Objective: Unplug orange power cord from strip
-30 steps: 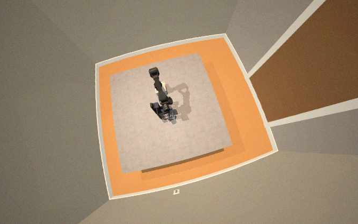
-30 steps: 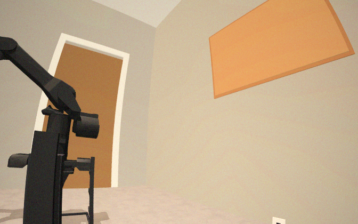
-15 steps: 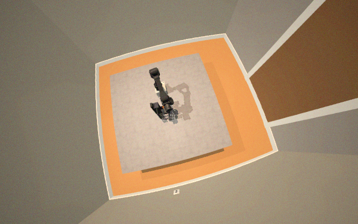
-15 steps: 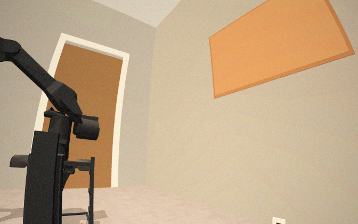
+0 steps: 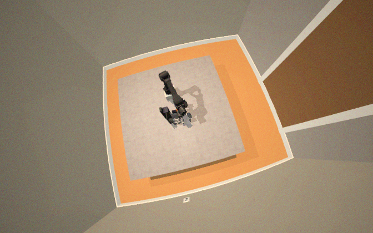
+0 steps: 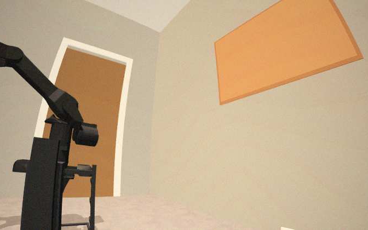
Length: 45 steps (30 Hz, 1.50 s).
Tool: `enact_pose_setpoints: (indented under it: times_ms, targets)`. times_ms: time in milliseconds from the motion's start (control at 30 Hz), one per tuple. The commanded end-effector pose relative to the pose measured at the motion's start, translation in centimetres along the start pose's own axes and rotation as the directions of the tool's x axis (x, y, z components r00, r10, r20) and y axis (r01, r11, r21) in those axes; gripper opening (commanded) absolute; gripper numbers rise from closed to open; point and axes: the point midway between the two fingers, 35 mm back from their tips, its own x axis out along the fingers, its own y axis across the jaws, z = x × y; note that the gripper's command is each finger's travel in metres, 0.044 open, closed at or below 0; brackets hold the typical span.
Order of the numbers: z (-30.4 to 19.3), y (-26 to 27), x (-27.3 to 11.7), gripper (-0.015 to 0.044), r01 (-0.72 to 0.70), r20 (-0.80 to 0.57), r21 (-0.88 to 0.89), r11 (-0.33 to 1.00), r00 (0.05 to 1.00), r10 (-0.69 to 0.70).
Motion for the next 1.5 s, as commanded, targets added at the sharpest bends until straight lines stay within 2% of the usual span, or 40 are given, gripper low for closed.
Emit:
enact_pose_setpoints:
  times_ms: [0, 467, 667, 1467]
  targets:
    - [-0.4, -0.1, 0.0, 0.0079, 0.01, 0.005, 0.006, 1.0, 1.0, -0.01]
    - [0.7, -0.2, -0.2, 0.044, 0.01, 0.006, 0.006, 1.0, 1.0, -0.01]
    - [5.5, -0.1, -1.3, 0.044, 0.01, 0.011, 0.006, 1.0, 1.0, -0.01]
    - [5.5, -0.1, -1.3, 0.044, 0.01, 0.011, 0.006, 1.0, 1.0, -0.01]
